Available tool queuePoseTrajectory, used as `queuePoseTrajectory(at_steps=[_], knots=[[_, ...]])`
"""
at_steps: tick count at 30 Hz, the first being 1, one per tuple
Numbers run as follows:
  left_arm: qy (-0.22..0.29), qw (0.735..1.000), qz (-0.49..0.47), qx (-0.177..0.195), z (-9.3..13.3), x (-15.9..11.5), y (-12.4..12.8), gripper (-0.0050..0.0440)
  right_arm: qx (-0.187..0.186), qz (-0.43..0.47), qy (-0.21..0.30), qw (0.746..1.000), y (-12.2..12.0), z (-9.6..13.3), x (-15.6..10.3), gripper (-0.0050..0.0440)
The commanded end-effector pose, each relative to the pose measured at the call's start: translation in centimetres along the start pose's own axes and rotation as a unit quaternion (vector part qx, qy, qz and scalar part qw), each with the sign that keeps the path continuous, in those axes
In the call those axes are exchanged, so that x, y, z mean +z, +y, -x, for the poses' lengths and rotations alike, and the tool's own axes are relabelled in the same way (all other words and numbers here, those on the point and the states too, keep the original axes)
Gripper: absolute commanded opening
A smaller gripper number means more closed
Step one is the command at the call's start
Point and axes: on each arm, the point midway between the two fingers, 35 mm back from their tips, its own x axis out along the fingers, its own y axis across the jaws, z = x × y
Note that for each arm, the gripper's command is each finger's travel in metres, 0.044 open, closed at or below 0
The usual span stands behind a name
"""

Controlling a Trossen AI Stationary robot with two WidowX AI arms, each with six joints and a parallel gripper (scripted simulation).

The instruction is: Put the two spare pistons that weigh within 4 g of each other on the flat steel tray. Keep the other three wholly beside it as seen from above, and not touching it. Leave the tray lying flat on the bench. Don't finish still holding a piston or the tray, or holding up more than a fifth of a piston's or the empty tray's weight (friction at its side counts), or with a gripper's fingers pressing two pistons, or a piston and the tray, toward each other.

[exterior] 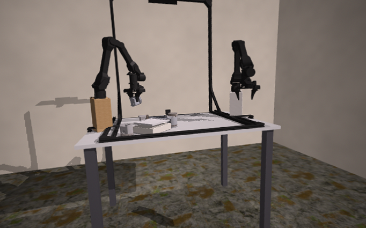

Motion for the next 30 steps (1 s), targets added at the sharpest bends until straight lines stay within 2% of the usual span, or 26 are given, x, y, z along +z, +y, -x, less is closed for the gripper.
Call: queuePoseTrajectory(at_steps=[1, 5, 13, 16, 30], knots=[[0.0, 1.0, -0.001, -0.001, 0.01, -0.01, -0.03, 0.044, 0.0, -0.002, -0.004, 1.0, 1.34, 0.15, 1.22, 0.0158], [0.0, 1.0, -0.001, -0.001, 0.01, -0.01, -0.03, 0.044, 0.001, -0.002, -0.003, 1.0, 2.27, 0.13, 1.82, 0.0158], [0.0, 1.0, -0.001, -0.001, 0.01, -0.01, -0.03, 0.044, -0.018, 0.103, 0.002, 0.995, 2.27, 0.13, 1.82, 0.0158], [0.0, 1.0, -0.001, -0.001, 0.01, -0.01, -0.03, 0.044, -0.02, 0.116, 0.003, 0.993, 2.27, 0.13, 1.82, 0.0158], [0.0, 1.0, -0.001, -0.001, 0.01, -0.01, -0.03, 0.044, -0.053, 0.295, 0.012, 0.954, 2.27, 0.13, 1.82, 0.0158]])
